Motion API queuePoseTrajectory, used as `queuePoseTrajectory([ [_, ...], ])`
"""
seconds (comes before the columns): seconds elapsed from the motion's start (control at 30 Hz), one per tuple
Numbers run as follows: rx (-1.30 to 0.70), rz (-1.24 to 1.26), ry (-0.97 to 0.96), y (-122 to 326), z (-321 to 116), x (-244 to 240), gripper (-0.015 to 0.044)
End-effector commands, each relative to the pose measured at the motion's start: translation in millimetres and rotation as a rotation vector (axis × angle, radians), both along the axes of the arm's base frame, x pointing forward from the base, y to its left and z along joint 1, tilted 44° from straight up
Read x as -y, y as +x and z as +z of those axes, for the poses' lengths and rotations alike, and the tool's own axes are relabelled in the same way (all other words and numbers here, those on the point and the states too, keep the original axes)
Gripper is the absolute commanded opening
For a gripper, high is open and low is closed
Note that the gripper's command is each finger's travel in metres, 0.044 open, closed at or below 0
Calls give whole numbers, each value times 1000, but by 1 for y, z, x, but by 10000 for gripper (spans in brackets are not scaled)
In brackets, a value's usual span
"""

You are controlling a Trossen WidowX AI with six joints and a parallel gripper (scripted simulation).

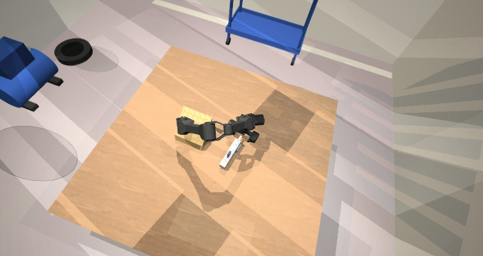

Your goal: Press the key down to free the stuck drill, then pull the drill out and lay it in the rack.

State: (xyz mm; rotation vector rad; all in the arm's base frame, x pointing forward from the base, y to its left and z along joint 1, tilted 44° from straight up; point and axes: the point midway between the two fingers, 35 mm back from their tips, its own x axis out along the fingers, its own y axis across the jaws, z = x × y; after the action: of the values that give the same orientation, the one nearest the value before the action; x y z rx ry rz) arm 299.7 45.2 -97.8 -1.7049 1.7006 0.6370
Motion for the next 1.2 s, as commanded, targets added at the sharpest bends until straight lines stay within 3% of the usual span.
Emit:
queuePoseTrajectory([
  [0.0, -4, 1, -8, -1, -4, 9, 440],
  [0.4, -4, 0, -10, -2, -10, 21, 440],
  [0.97, -1, -2, -3, -1, -9, 17, 0],
  [1.17, -1, -2, -4, -1, -10, 17, 0],
])
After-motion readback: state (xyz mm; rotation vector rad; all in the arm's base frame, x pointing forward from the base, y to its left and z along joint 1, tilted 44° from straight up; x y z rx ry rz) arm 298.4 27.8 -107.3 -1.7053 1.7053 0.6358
